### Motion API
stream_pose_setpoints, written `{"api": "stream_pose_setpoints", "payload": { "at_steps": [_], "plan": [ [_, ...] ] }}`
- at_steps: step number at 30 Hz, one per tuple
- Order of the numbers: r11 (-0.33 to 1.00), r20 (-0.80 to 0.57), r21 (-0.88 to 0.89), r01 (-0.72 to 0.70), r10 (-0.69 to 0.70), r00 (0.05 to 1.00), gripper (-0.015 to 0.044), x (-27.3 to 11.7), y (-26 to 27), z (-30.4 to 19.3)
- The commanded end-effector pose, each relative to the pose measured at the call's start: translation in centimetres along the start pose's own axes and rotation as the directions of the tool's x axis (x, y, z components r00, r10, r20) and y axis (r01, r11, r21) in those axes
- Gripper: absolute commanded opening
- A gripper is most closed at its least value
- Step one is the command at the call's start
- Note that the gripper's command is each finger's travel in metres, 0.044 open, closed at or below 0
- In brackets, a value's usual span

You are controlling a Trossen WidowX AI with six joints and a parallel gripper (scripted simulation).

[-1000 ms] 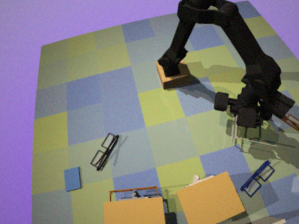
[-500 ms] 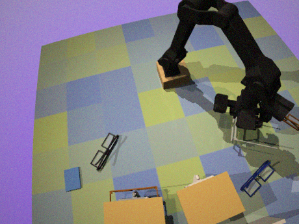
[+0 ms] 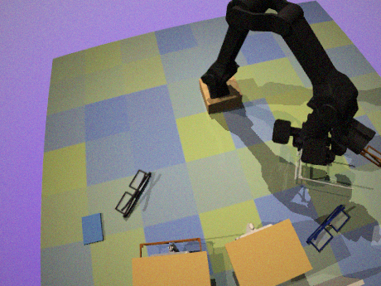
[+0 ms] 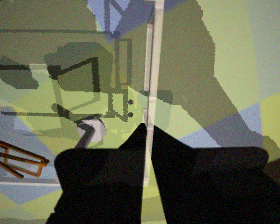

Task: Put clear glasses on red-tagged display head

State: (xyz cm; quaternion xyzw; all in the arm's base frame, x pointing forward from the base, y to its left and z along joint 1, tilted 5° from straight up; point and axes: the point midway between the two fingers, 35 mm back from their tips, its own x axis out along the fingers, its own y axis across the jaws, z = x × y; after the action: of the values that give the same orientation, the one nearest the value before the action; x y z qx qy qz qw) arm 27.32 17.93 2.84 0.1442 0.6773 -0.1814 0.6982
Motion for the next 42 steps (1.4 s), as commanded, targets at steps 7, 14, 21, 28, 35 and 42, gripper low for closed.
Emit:
{"api": "stream_pose_setpoints", "payload": {
  "at_steps": [7, 14, 21, 28, 35, 42],
  "plan": [
    [1.0, 0.003, 0.004, 0.002, -0.002, 1.0, 0.0, 0.0, 0.0, -0.4],
    [1.0, 0.003, 0.004, 0.002, -0.002, 1.0, 0.0, -1.0, 0.1, -0.7],
    [1.0, 0.002, 0.004, 0.002, -0.002, 1.0, 0.0, -5.1, 0.1, -1.1],
    [1.0, 0.002, -0.023, 0.002, -0.002, 1.0, 0.0, -6.0, -0.2, -1.0],
    [0.981, 0.003, -0.195, 0.003, -0.002, 1.0, 0.0, -6.1, -1.3, 0.2],
    [0.926, 0.004, -0.377, 0.004, -0.003, 1.0, 0.0, -6.1, -2.6, 1.4]
  ]
}}
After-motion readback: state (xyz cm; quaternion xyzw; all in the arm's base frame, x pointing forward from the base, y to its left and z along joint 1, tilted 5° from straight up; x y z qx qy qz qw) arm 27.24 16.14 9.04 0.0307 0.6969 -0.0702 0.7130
